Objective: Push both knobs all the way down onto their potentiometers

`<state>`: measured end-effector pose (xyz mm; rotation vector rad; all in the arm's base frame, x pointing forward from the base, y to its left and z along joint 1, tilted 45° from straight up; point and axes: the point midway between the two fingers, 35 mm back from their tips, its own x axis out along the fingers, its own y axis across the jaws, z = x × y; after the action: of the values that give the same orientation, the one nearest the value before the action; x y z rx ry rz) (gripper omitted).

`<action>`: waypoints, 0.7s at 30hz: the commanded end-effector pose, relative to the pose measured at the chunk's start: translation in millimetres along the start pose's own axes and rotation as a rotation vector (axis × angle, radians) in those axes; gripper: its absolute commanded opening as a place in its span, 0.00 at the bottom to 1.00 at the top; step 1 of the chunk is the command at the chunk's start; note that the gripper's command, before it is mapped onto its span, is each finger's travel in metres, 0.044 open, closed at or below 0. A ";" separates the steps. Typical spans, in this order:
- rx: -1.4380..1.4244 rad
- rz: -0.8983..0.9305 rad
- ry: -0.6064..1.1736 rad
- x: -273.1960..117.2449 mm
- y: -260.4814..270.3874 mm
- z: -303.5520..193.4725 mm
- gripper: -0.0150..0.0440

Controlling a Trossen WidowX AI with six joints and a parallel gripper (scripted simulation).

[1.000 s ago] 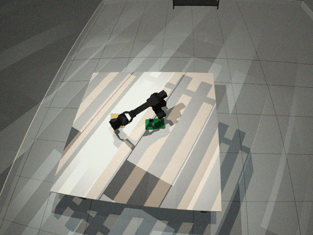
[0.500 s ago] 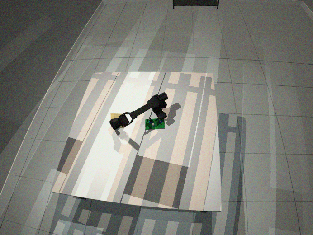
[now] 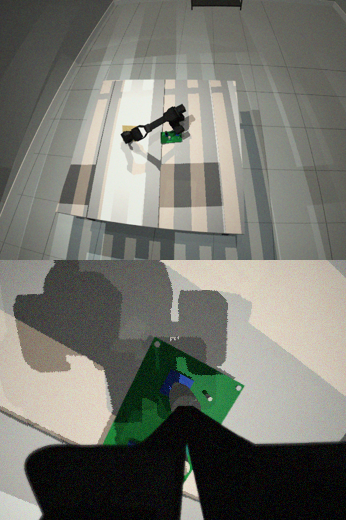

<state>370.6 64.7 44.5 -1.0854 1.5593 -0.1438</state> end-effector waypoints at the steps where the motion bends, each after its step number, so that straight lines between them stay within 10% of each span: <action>1: -0.004 -0.005 -0.006 -0.6 -1.1 0.2 0.25; 21: -0.004 -0.005 -0.006 3.8 -0.8 -0.3 0.25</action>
<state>370.5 61.9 41.9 -1.0854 1.5557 -0.1430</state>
